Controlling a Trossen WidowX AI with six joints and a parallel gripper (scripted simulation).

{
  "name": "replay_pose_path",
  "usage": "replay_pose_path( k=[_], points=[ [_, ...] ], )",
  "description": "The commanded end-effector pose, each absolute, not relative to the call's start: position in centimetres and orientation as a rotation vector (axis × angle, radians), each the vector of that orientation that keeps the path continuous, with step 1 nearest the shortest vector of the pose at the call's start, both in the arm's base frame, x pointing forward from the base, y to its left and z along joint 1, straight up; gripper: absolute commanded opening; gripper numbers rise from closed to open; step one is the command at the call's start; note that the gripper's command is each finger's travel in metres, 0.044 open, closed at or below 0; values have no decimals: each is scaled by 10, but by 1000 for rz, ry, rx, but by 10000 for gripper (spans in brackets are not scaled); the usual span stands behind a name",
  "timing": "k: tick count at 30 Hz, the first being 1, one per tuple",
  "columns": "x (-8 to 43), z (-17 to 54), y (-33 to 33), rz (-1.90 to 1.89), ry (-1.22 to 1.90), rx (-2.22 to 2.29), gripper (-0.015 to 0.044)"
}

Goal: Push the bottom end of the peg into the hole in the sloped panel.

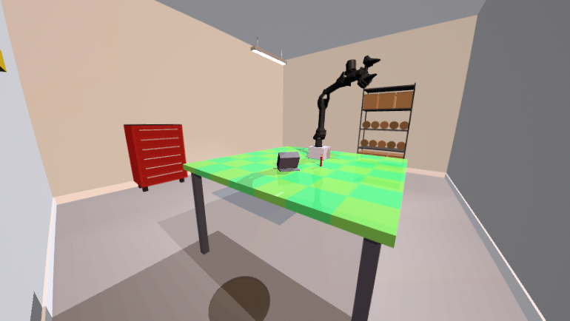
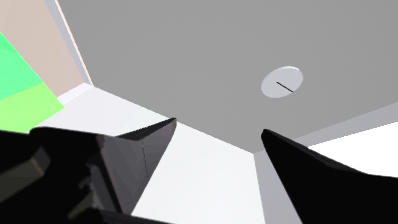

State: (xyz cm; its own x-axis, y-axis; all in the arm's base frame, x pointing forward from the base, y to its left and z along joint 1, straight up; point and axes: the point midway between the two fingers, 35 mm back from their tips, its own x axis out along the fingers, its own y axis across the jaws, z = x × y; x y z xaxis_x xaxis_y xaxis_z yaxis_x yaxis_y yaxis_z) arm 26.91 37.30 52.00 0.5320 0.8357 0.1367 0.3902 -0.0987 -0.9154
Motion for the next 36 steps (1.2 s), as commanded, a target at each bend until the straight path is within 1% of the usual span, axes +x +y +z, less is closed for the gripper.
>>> replay_pose_path(
  k=[1,10,19,28,36],
  points=[
    [291,481,373,615,-923,-1734,440],
    [332,397,355,802,-641,-1770,440],
    [359,313,323,960,-332,-1766,440],
    [370,234,279,1086,-6,-1723,440],
    [366,170,233,1173,291,-1653,440]
  ],
)
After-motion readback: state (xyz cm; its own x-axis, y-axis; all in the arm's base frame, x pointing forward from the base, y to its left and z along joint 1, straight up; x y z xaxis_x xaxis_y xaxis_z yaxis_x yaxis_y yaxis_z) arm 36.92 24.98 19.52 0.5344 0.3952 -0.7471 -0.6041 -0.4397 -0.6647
